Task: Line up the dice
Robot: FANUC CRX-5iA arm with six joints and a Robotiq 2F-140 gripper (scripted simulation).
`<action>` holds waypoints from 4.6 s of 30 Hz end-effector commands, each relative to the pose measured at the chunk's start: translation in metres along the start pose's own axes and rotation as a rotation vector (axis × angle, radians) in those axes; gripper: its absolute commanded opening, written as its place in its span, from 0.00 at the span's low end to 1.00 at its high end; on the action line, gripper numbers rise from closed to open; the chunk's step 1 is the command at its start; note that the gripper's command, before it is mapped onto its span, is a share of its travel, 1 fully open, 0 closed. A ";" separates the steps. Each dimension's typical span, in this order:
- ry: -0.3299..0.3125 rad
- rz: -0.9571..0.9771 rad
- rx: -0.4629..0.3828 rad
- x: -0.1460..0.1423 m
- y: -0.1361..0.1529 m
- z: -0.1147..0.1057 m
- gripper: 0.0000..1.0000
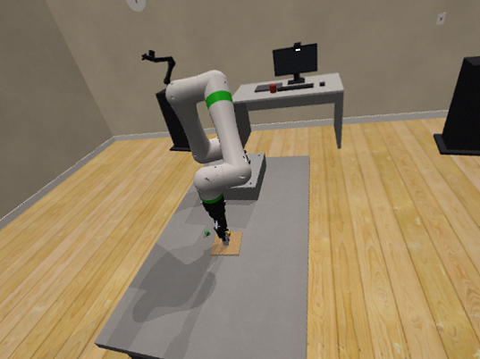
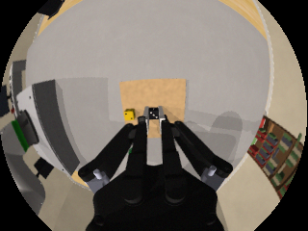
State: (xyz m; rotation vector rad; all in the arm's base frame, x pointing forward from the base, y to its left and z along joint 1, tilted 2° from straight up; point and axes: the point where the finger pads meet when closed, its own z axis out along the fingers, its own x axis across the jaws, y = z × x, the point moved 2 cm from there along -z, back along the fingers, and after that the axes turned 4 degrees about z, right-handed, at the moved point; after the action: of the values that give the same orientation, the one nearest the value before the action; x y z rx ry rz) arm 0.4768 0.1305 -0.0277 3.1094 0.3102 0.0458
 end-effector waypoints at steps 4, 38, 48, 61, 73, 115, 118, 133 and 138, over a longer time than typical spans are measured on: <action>0.000 0.000 0.000 0.000 0.000 0.000 0.09; 0.000 0.000 0.000 0.000 0.000 0.000 0.17; 0.000 0.000 0.000 0.000 0.000 0.000 0.21; 0.000 0.000 0.000 0.000 0.000 -0.008 0.21; 0.000 0.000 0.000 0.000 0.000 -0.056 0.21; 0.000 -0.227 0.000 -0.015 0.043 -0.085 1.00; 0.000 -0.322 0.000 -0.022 0.060 -0.082 1.00; 0.000 -0.668 0.000 -0.054 0.118 -0.074 0.21; 0.000 -0.668 0.000 -0.054 0.118 -0.074 0.21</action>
State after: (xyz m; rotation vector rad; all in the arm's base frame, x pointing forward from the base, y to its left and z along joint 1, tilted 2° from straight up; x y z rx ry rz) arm 0.4445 0.0055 0.0464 2.8265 1.3068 0.0356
